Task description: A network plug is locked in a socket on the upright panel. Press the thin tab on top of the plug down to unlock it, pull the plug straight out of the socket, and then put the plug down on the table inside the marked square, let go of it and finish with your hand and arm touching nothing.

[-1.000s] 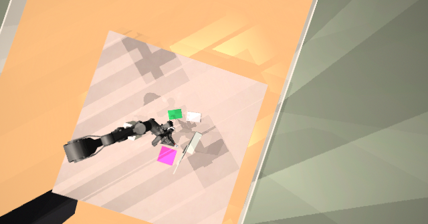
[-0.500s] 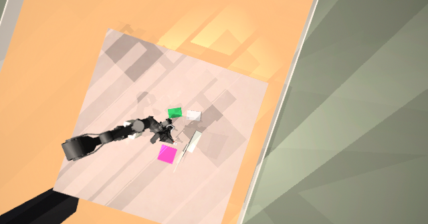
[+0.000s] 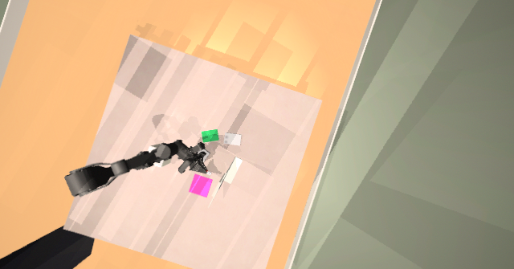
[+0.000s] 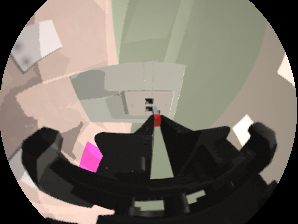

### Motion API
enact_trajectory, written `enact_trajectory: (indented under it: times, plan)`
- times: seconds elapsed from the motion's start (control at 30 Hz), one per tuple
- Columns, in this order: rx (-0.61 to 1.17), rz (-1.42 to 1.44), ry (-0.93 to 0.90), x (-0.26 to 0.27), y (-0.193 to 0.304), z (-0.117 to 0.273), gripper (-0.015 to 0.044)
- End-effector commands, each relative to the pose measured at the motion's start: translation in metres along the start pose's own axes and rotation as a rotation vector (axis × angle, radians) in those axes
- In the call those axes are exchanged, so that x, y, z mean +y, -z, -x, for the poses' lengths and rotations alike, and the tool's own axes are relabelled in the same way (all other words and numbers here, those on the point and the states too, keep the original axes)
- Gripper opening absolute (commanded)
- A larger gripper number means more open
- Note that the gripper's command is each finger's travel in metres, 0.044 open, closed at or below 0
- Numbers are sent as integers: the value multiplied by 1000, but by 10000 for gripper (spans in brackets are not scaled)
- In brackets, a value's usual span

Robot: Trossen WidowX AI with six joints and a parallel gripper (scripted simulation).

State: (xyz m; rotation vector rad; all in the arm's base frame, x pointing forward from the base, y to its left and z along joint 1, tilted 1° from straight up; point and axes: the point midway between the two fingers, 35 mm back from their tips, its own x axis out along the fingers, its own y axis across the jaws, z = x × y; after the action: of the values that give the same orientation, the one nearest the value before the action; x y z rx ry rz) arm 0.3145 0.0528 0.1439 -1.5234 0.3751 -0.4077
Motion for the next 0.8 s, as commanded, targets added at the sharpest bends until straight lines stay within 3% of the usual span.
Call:
enact_trajectory:
  times: [0.0, 0.77]
  plan:
    - [5, 0, 1, -8, 2, 2, 0]
    - [8, 6, -1, -43, 15, 13, 0]
